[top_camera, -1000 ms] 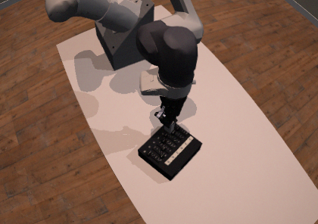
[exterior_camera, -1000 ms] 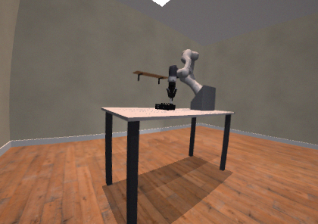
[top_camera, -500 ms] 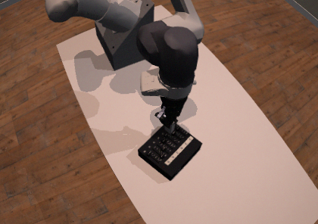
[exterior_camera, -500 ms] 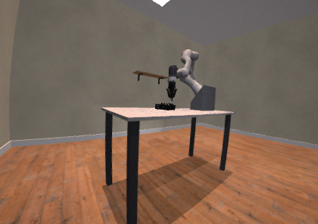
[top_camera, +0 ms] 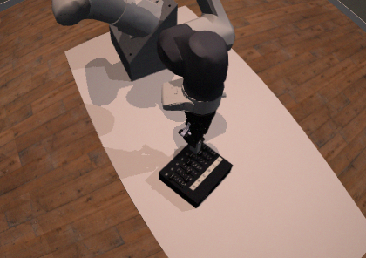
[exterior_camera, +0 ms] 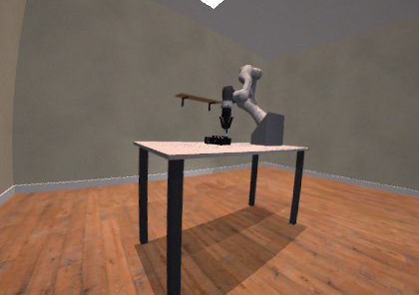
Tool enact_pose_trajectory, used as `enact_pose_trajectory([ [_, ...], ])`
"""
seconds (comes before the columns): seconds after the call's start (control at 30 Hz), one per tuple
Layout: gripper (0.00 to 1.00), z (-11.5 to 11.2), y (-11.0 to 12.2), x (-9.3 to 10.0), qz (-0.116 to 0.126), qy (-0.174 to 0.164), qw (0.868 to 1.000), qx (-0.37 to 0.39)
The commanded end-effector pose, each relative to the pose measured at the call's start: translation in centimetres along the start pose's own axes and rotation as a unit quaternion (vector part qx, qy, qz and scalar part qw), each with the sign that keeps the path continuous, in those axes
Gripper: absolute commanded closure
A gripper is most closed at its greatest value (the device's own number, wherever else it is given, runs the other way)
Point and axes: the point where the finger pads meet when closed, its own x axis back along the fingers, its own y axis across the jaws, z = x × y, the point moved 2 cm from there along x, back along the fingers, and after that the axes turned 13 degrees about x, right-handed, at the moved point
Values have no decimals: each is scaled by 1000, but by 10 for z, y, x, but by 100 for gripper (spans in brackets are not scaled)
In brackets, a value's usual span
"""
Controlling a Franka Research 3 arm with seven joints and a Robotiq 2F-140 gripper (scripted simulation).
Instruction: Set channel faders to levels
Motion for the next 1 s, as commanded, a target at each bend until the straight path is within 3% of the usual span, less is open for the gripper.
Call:
enact_pose_trajectory([
  [0.0, 100, -1, 0, 0, 0, -1, 1000, 2],
  [0.7, 100, 4, 1, 1, 0, -1, 1000, 2],
  [0.97, 100, 4, 1, 17, 0, -1, 1000, 2],
])
